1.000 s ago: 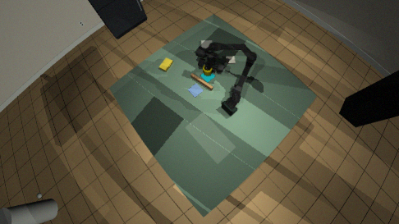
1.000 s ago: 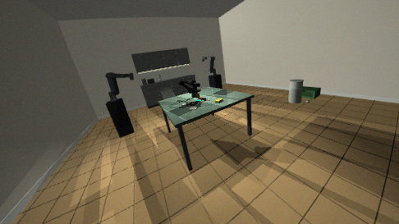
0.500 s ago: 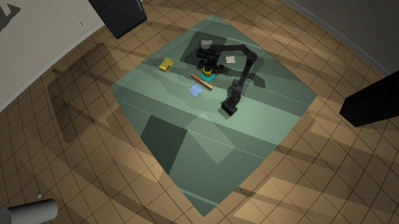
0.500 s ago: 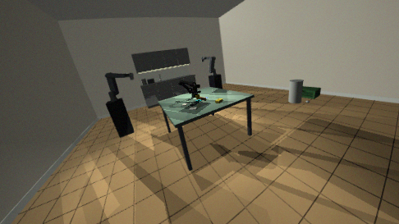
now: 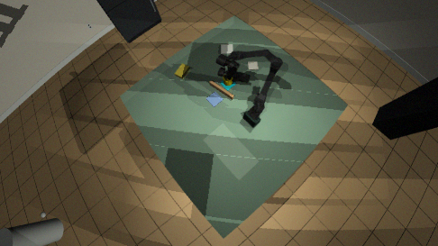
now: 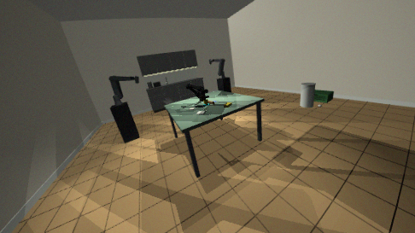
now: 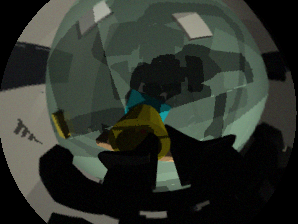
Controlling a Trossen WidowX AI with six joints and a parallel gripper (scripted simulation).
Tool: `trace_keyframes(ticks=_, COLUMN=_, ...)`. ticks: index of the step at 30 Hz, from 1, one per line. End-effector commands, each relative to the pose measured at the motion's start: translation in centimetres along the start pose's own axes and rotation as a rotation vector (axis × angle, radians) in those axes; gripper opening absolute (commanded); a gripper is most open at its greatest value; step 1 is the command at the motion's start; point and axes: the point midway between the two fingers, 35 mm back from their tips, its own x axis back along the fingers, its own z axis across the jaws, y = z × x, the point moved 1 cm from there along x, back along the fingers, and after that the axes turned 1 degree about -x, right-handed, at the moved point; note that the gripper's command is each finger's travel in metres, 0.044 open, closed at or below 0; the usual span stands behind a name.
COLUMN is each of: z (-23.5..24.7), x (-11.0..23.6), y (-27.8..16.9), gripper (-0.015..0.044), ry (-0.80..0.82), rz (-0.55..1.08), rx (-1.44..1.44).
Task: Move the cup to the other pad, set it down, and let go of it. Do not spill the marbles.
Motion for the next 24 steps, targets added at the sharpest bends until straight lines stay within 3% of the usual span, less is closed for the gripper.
trace_keyframes(ticks=1, z=-0.08, x=-0.48, y=0.05, gripper=0.0000, ry=0.001, rz=-0.005, rx=0.001)
trace_keyframes(ticks=18, z=-0.07, x=-0.80, y=0.02, gripper=0.0000, ry=-0.001, rz=-0.001, rx=0.000)
trace_keyframes(ticks=24, z=-0.07, x=-0.80, y=0.02, gripper=0.0147, ry=-0.001, rz=-0.001, rx=0.000)
